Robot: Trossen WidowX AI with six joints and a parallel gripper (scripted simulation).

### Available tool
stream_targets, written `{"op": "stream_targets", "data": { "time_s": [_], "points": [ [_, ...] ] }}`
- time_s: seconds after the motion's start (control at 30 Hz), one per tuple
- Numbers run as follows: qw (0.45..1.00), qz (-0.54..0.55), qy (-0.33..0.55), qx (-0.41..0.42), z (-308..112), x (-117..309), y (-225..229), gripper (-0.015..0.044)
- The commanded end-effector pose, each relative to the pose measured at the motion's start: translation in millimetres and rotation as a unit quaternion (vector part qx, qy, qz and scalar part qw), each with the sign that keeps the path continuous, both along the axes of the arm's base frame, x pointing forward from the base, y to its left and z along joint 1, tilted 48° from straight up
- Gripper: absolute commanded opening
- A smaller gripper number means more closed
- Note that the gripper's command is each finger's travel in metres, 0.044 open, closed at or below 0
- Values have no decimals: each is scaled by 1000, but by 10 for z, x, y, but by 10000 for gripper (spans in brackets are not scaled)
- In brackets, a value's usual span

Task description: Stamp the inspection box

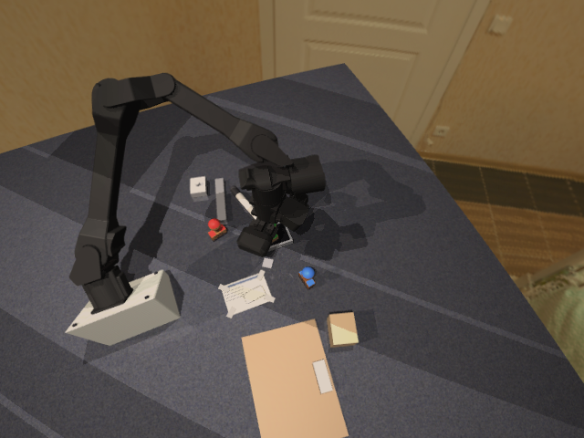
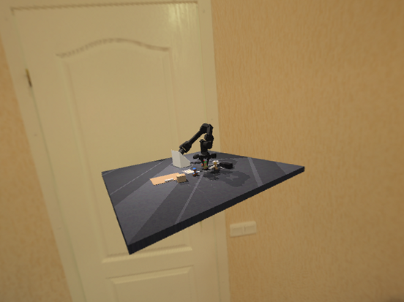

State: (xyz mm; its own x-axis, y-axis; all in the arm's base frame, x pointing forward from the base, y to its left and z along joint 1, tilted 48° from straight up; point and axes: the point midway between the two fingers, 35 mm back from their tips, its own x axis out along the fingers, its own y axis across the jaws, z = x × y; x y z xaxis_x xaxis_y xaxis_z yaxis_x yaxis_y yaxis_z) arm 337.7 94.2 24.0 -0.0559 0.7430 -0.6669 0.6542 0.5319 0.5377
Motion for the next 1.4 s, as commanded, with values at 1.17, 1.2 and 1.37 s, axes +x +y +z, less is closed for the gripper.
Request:
{"op": "stream_targets", "data": {
  "time_s": [1.17, 1.2, 1.37],
  "points": [
    [1000, 0, -1, 2, -33, -2, 41, 0],
    [1000, 0, -1, 2, -33, -2, 41, 0],
    [1000, 0, -1, 2, -33, -2, 41, 0]
  ]
}}
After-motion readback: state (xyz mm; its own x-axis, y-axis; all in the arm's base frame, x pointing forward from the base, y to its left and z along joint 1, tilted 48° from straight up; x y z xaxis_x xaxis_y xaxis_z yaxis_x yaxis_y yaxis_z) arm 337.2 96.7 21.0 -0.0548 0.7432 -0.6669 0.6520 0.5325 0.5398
